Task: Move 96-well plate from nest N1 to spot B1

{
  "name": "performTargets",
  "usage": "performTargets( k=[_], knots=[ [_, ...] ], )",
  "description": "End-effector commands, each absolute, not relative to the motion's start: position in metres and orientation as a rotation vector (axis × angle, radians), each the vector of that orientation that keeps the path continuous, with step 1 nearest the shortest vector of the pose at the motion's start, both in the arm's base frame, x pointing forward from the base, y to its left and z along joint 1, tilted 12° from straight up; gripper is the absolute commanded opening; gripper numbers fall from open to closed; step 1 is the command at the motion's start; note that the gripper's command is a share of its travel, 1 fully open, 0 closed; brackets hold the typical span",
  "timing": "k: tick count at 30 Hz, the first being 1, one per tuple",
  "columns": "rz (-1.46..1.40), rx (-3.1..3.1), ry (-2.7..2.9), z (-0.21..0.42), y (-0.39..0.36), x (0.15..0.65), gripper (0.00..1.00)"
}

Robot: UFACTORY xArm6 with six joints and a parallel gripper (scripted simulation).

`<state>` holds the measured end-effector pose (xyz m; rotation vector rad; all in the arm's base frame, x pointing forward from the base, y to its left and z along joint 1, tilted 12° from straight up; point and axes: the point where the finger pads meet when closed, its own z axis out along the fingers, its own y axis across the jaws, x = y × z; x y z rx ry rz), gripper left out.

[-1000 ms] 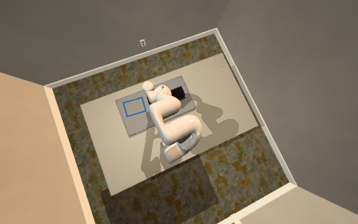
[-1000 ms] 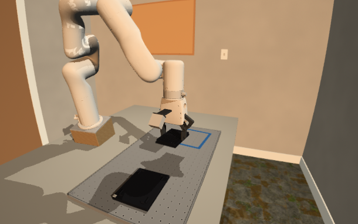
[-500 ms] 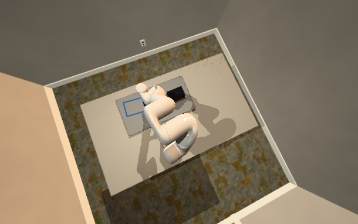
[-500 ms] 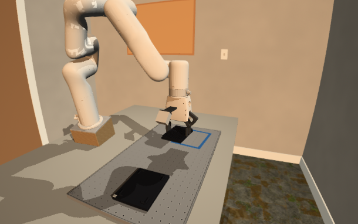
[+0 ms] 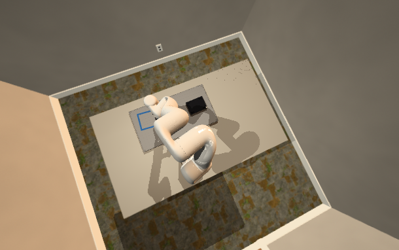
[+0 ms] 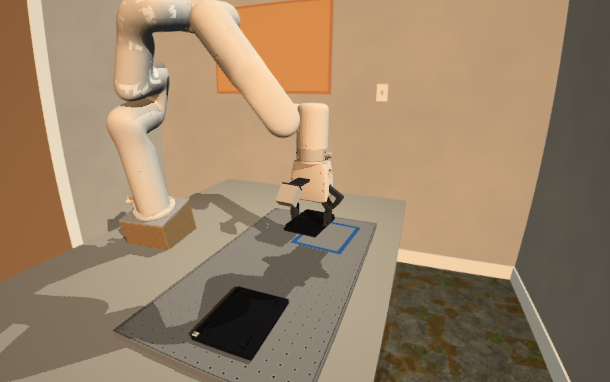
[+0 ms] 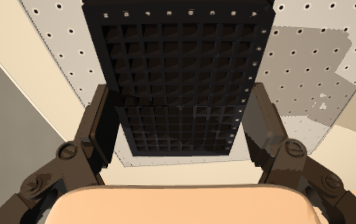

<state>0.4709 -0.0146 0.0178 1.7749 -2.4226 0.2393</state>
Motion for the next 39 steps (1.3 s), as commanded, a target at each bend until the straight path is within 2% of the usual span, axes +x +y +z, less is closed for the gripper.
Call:
performTargets(
  k=[1, 39],
  knots=[
    [0.243, 1.776, -2.425, 0.015, 0.002, 0.478, 0.0],
    [0.243, 1.777, -2.426, -0.009, 0.104, 0.51, 0.0]
  ],
)
